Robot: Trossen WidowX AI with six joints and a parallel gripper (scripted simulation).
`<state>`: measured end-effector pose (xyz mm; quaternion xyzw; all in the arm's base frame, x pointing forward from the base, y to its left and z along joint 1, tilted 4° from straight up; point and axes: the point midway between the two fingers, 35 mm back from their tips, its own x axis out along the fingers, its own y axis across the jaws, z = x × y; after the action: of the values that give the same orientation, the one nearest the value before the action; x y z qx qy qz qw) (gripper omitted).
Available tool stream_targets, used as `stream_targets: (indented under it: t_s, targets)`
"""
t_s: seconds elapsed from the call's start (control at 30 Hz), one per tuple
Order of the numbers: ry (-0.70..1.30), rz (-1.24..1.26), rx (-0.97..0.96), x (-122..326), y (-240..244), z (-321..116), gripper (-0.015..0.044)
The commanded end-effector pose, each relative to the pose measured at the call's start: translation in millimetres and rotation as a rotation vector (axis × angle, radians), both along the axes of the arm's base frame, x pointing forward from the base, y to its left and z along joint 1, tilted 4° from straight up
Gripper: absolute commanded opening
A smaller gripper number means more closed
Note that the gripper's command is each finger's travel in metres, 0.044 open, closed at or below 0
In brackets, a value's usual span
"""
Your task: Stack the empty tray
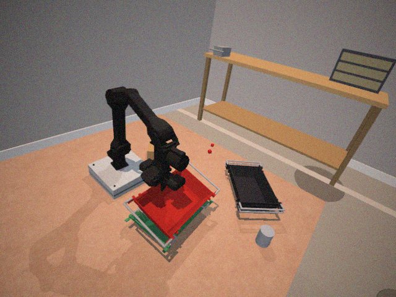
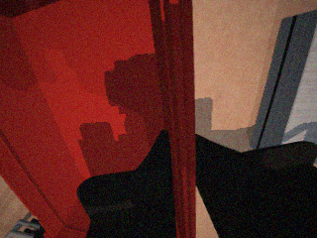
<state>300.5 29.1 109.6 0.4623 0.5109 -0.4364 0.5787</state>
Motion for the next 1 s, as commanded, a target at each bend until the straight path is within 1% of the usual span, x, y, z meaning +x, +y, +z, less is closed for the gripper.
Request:
stream_targets:
  t_s: [0.0, 0.3, 0.6, 0.97]
  targets:
    - [0.020, 0.000, -0.004, -3.4, -1.1, -5.1, 0.0000]
    - [0.001, 0.000, 0.000, -0.2, -0.1, -0.4, 0.0000]
    - [0.019, 0.000, -0.004, -5.8, -2.0, -12.7, 0.0000]
    - [0.021, 0.000, -0.004, -6.2, -2.1, -13.5, 0.0000]
